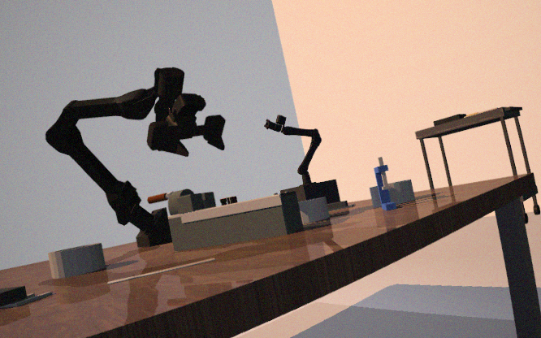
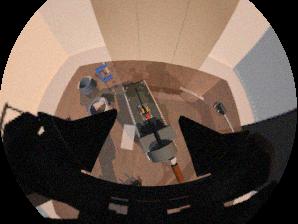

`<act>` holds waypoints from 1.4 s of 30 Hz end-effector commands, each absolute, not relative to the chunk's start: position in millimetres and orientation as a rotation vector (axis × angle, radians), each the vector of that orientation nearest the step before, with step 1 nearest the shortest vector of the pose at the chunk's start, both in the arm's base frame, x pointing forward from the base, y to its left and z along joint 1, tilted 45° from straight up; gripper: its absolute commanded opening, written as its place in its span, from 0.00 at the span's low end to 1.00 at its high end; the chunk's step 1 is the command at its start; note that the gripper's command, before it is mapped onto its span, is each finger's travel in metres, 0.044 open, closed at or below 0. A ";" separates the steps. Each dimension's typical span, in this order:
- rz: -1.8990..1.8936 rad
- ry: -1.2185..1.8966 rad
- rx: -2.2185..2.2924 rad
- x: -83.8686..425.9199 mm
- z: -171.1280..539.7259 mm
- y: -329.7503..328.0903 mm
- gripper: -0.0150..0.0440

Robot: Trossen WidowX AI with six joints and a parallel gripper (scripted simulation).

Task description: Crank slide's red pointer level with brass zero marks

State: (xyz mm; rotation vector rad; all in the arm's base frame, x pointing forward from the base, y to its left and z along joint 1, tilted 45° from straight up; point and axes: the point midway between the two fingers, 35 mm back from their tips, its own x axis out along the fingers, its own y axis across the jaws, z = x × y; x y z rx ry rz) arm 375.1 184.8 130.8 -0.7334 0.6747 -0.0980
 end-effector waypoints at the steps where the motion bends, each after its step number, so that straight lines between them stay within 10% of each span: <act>1: -0.150 0.639 -0.682 381.9 124.2 195.1 1.00; 42: -0.148 0.645 -0.687 381.0 125.7 192.5 1.00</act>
